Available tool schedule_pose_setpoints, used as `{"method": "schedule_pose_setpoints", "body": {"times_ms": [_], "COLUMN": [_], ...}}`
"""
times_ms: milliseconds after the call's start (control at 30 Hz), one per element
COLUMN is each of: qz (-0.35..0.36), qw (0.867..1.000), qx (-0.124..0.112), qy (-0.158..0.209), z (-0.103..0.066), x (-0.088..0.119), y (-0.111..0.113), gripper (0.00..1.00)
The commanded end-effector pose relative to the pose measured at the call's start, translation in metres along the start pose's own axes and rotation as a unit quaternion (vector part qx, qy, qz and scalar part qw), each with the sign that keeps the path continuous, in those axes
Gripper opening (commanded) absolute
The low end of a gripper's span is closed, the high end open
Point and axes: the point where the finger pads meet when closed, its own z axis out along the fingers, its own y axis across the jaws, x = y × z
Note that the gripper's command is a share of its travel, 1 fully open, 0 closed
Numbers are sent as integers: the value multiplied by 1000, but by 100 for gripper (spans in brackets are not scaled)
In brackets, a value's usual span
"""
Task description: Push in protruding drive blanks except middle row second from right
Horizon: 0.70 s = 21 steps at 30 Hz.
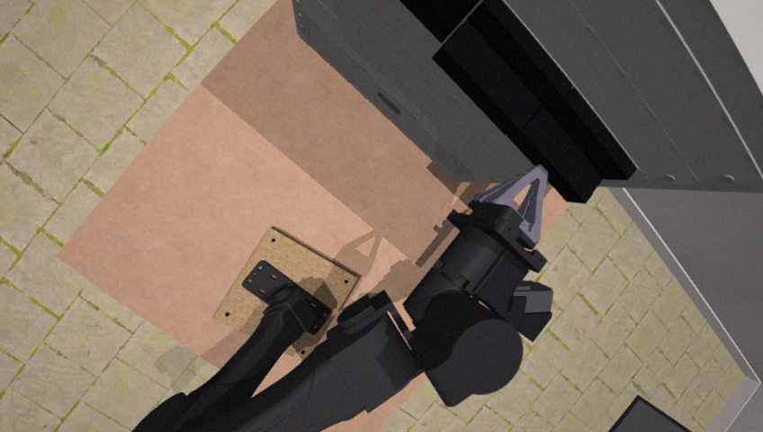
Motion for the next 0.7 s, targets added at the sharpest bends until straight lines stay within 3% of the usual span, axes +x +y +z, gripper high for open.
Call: {"method": "schedule_pose_setpoints", "body": {"times_ms": [0, 667], "qz": [-16, -15], "qw": [999, 1000], "qx": [-28, -24], "qy": [-5, -4], "z": [0, 3], "x": [-1, -1], "y": [23, 21], "gripper": [0, 0]}}
